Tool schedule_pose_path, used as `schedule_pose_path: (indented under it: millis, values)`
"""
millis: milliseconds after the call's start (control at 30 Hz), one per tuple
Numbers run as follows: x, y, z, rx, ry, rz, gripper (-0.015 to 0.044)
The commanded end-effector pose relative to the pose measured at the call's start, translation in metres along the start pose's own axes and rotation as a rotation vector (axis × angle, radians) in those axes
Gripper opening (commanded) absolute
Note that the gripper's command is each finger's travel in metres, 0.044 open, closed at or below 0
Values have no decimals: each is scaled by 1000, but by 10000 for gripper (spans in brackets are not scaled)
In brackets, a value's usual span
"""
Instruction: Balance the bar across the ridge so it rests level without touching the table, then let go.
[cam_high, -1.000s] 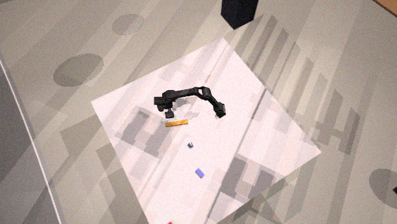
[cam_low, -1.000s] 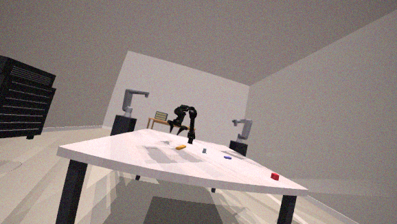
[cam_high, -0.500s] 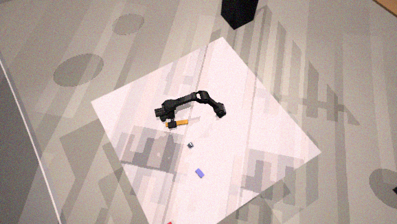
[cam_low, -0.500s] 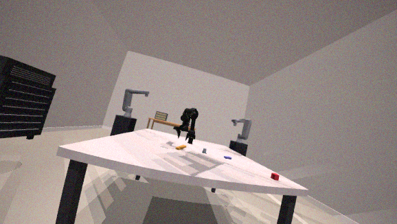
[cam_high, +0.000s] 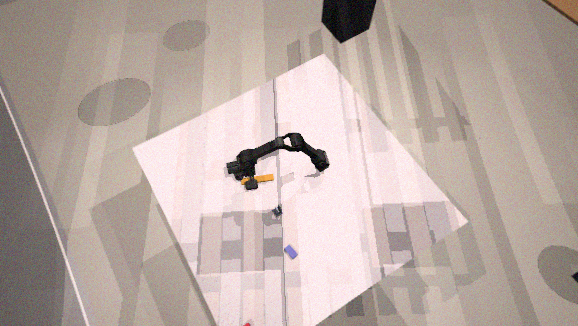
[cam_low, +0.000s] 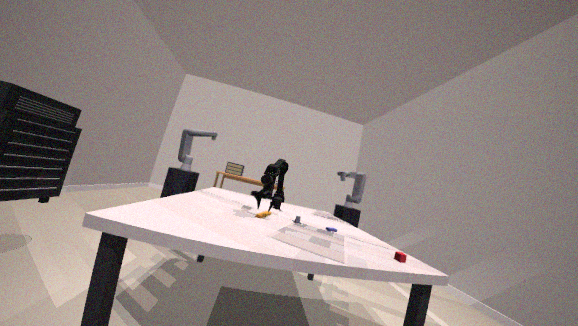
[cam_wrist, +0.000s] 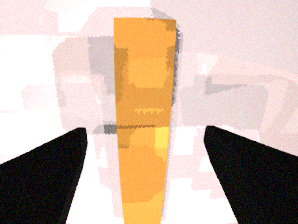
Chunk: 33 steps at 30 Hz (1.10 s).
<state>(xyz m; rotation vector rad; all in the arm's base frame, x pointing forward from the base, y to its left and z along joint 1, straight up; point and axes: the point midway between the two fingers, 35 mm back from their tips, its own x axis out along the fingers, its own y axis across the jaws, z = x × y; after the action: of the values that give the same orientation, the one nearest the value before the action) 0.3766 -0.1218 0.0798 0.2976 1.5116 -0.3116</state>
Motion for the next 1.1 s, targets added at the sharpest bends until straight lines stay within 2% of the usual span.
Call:
schedule_pose_path:
  millis: [0, 467, 967, 1067]
  values:
    - [5, 1, 0, 5, 2, 4, 315]
    - [27, 1, -1, 5, 2, 4, 315]
    - [27, 1, -1, 5, 2, 4, 315]
    - [26, 0, -1, 0, 3, 0, 236]
